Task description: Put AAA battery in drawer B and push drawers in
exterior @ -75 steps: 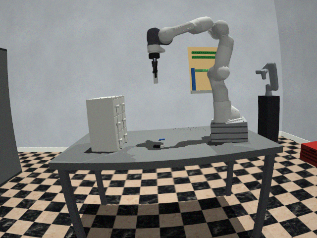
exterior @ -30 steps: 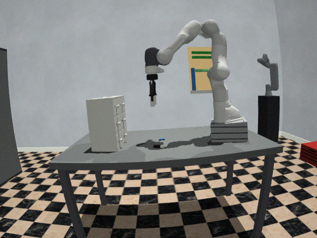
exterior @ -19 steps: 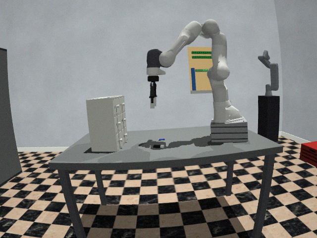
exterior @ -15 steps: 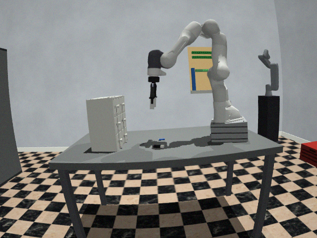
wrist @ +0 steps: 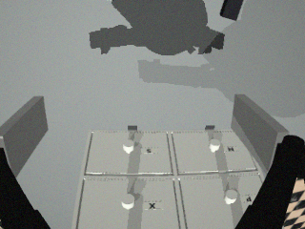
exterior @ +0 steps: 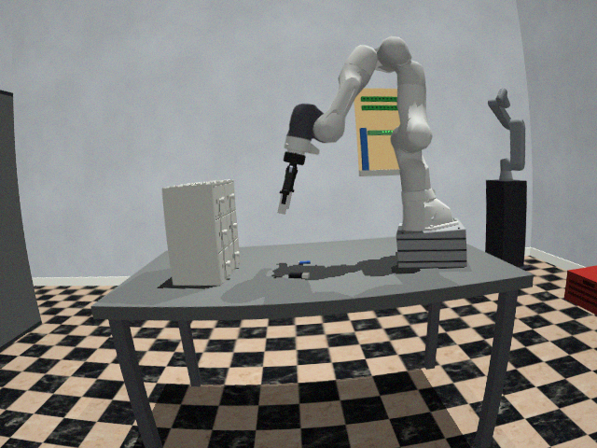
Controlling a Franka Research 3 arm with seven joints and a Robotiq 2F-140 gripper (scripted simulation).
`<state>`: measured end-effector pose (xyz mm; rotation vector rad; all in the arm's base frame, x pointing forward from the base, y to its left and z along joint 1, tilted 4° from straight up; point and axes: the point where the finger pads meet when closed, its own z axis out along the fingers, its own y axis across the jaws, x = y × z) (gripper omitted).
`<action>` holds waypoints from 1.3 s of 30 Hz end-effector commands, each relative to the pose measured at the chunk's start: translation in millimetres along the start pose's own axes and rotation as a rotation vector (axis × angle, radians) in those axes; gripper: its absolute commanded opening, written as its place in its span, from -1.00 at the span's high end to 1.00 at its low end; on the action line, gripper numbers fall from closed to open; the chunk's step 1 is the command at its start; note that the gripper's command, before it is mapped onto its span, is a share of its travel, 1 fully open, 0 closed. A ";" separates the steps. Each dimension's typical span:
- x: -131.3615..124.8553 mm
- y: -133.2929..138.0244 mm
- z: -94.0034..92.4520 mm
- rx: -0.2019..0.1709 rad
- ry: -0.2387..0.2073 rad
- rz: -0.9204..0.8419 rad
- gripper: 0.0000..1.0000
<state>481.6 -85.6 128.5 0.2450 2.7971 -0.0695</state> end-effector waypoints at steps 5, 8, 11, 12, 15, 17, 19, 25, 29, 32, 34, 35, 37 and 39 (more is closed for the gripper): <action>-27.2 1.5 12.8 0.004 -0.169 0.015 -1.00; -28.5 0.7 14.3 0.007 -0.181 0.014 -1.00; -29.6 0.4 15.9 0.008 -0.193 0.014 -1.00; -29.9 0.4 16.5 0.008 -0.197 0.014 -1.00; -30.1 0.5 17.1 0.008 -0.201 0.014 -1.00; -30.6 0.9 18.4 0.006 -0.209 0.014 -1.00; -31.1 1.5 19.6 0.004 -0.217 0.015 -1.00; -32.6 2.1 22.6 0.003 -0.233 0.013 -1.00; -33.6 2.1 24.4 0.003 -0.245 0.013 -1.00; -33.8 2.1 24.8 0.003 -0.248 0.013 -1.00; -34.2 2.0 25.5 0.003 -0.254 0.014 -1.00; -34.4 1.9 25.8 0.003 -0.257 0.014 -1.00; -34.9 1.6 26.3 0.004 -0.263 0.015 -1.00; -38.8 3.5 26.4 -0.004 -0.279 0.014 -1.00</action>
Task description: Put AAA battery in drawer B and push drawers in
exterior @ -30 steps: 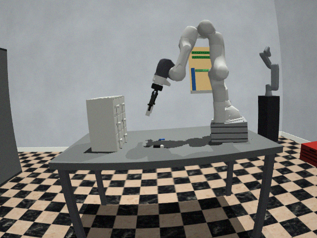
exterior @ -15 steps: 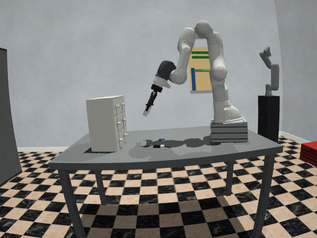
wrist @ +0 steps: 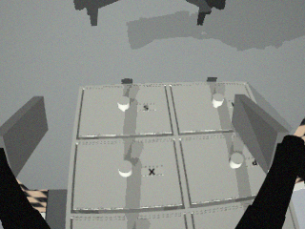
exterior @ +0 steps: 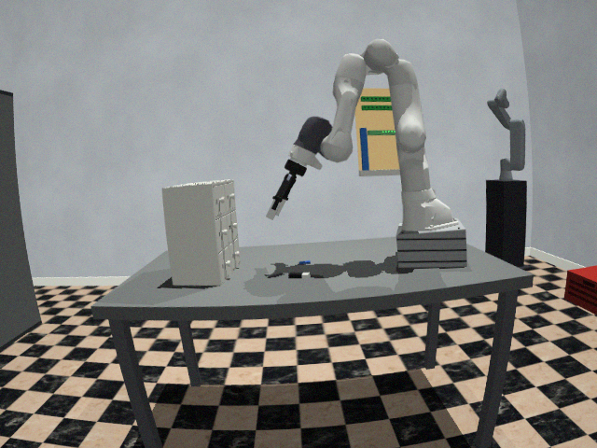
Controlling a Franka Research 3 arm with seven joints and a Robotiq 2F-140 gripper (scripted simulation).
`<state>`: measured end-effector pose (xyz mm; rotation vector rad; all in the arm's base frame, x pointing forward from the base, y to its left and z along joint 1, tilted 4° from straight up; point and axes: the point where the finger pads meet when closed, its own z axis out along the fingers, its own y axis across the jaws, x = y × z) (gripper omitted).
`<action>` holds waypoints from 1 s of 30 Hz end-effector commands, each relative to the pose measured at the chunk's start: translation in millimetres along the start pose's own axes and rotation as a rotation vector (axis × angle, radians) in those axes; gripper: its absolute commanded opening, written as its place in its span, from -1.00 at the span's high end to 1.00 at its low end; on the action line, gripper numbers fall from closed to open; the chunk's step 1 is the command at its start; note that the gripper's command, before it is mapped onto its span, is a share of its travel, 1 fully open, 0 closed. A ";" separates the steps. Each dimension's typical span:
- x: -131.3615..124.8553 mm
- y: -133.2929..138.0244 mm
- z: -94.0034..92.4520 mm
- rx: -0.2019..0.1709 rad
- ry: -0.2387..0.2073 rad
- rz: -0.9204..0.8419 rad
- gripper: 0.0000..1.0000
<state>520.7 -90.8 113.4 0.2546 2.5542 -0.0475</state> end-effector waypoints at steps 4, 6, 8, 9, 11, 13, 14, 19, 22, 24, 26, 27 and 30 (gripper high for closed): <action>-10.2 2.5 4.5 0.017 -0.070 -0.019 -1.00; -7.4 0.5 6.6 0.025 -0.075 -0.020 -1.00; -5.4 -0.7 7.7 0.030 -0.076 -0.020 -1.00; -5.4 -0.7 7.7 0.030 -0.076 -0.020 -1.00; -7.7 -0.3 11.3 0.027 -0.104 -0.020 -1.00; -7.8 -0.9 15.6 0.029 -0.127 -0.021 -1.00; -8.8 -0.9 17.6 0.028 -0.141 -0.021 -1.00; -11.5 -1.2 27.2 0.028 -0.201 -0.022 -1.00; -12.9 -1.4 32.4 0.028 -0.234 -0.023 -1.00; -13.9 -1.4 35.5 0.028 -0.254 -0.023 -1.00; -13.9 -1.4 35.5 0.028 -0.254 -0.023 -1.00; -14.1 -1.5 37.0 0.028 -0.263 -0.023 -1.00; -15.5 -1.6 41.0 0.027 -0.289 -0.024 -1.00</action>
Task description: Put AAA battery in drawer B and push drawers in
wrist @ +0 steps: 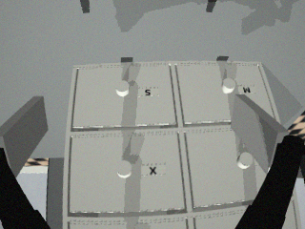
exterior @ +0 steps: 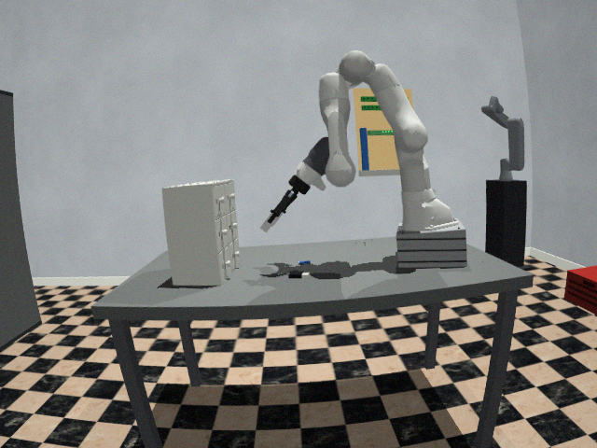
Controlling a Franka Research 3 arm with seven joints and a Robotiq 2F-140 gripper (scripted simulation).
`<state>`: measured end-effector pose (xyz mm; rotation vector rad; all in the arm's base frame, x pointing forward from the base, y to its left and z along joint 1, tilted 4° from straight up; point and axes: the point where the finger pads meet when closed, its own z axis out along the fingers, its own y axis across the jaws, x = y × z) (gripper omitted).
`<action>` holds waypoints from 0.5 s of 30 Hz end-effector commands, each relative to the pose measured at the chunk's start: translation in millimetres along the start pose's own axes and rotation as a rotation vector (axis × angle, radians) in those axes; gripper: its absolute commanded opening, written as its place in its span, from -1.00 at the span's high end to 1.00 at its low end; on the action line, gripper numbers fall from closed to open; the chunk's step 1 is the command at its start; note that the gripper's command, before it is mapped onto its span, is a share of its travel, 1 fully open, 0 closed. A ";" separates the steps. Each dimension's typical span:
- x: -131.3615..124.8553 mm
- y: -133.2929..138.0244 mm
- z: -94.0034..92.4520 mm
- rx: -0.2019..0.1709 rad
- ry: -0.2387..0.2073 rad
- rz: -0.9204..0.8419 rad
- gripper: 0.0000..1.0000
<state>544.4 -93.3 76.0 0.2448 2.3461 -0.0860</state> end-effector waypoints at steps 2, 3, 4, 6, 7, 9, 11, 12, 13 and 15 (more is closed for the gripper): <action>-16.5 -2.9 2.5 0.011 -0.094 -0.027 -1.00; -16.4 -2.9 3.6 0.011 -0.101 -0.027 -1.00; -16.3 -2.9 4.6 0.011 -0.107 -0.027 -1.00; -16.7 -2.9 6.6 0.010 -0.119 -0.027 -1.00; -16.9 -2.9 7.5 0.010 -0.125 -0.027 -1.00; -17.0 -2.9 8.9 0.010 -0.134 -0.027 -1.00; -17.1 -2.9 10.1 0.010 -0.141 -0.027 -1.00; -17.1 -2.9 10.1 0.010 -0.141 -0.027 -1.00; -17.1 -2.9 10.1 0.010 -0.141 -0.027 -1.00; -17.1 -3.0 11.0 0.010 -0.146 -0.027 -1.00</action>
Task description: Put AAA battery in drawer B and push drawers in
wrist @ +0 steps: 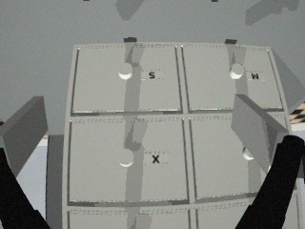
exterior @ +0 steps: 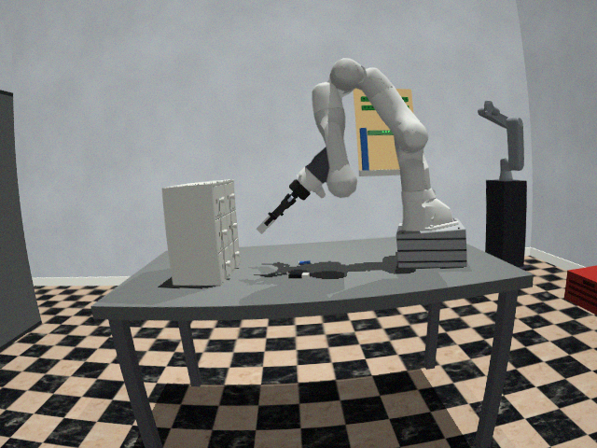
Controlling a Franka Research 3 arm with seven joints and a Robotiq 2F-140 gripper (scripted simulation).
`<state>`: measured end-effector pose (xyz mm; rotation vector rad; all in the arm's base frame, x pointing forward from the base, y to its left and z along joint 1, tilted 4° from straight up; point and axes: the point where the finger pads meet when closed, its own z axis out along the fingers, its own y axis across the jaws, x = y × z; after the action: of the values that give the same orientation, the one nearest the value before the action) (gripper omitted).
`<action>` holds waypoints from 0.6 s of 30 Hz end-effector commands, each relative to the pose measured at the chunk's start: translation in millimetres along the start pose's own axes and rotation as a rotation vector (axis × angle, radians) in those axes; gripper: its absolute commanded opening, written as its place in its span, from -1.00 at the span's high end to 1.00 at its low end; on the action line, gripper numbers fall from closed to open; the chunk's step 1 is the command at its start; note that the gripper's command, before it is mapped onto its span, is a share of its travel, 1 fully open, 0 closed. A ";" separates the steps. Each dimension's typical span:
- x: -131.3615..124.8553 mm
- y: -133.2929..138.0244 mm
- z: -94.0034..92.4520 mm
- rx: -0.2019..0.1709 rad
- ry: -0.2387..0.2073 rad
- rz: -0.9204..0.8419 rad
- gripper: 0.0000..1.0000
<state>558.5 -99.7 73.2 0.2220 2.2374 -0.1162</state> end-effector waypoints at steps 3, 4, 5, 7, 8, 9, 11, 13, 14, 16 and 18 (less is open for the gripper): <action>-8.3 0.3 0.3 -0.001 -0.041 -0.012 -1.00; -8.2 0.3 0.5 -0.001 -0.042 -0.012 -1.00; -8.2 0.3 0.7 -0.001 -0.043 -0.012 -1.00; -8.1 0.3 0.9 -0.001 -0.045 -0.012 -1.00; -8.1 0.3 0.9 -0.001 -0.045 -0.012 -1.00; -8.1 0.3 1.0 -0.001 -0.045 -0.012 -1.00; -8.1 0.3 1.0 -0.001 -0.045 -0.012 -1.00; -8.1 0.3 1.0 -0.001 -0.045 -0.012 -1.00; -8.1 0.3 1.0 -0.001 -0.045 -0.012 -1.00; -7.9 0.3 1.2 -0.001 -0.045 -0.012 -1.00; -6.5 0.3 2.5 -0.001 -0.045 -0.012 -1.00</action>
<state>563.7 -100.6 77.6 0.2133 2.1978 -0.1226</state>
